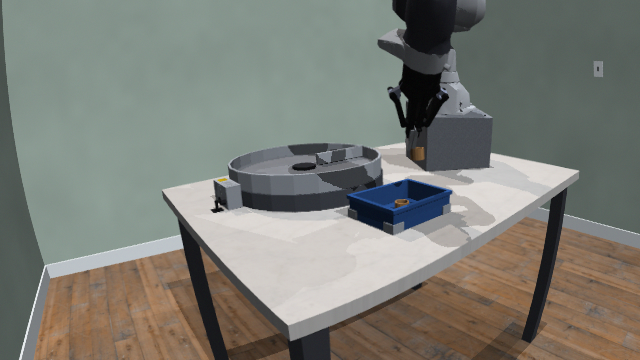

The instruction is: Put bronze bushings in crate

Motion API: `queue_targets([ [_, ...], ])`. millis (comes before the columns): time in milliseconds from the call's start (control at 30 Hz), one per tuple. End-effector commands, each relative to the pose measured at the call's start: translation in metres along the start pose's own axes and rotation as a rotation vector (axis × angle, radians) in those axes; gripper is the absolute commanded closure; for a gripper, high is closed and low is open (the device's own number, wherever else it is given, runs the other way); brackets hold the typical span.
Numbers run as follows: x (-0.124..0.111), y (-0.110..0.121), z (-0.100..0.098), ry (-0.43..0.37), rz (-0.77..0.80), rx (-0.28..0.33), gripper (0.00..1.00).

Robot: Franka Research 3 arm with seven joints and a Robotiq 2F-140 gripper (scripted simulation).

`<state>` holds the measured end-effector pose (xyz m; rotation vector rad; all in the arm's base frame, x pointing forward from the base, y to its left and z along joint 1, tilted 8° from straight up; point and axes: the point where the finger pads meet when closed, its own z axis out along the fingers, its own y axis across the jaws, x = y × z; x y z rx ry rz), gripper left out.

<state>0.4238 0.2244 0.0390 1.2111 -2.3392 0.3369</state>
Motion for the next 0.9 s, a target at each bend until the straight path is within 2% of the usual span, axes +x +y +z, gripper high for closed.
queue_targets([
  [0,0.0,0.001,0.0,0.003,0.008,-0.003,1.0],
  [367,-0.004,0.001,0.006,0.003,0.008,-0.003,1.0],
  [667,-0.034,0.0,0.041,0.003,0.008,-0.003,1.0],
  [867,-0.038,0.0,0.047,0.003,0.008,-0.003,1.0],
])
